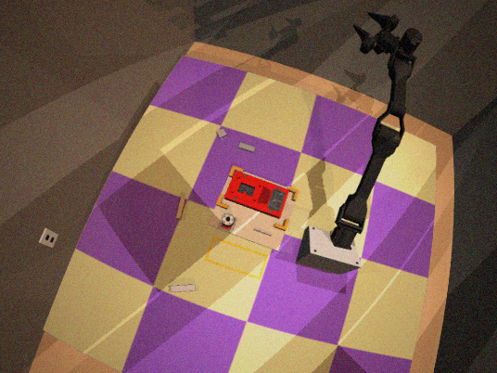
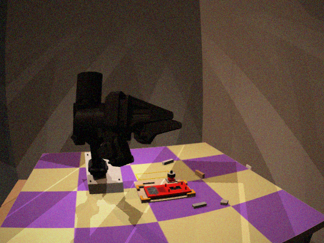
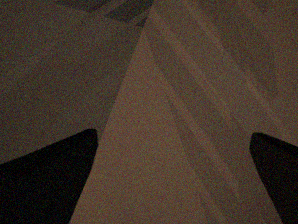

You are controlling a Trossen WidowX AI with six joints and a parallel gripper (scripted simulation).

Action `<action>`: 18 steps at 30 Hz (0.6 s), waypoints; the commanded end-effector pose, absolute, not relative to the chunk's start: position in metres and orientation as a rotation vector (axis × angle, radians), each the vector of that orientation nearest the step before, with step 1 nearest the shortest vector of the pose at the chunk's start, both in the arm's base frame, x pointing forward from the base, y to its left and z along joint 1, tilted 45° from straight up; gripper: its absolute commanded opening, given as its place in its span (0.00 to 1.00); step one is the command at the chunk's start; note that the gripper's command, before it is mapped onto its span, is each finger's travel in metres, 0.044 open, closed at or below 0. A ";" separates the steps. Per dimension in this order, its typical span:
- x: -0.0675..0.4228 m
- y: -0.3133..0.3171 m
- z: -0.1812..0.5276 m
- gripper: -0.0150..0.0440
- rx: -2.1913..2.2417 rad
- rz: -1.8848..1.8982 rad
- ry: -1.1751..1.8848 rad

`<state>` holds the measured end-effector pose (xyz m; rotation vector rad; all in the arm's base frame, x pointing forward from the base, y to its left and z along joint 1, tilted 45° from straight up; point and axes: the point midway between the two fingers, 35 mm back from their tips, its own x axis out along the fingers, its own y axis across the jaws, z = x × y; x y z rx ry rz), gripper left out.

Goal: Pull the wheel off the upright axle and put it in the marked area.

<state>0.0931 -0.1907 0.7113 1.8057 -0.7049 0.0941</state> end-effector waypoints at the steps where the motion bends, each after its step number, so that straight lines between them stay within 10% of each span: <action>1: 0.093 -0.191 0.711 0.89 1.806 0.095 -0.705; 4: 0.095 -0.200 0.710 0.76 1.811 0.109 -0.712; 18: 0.141 -0.290 0.671 0.76 1.886 0.129 -0.771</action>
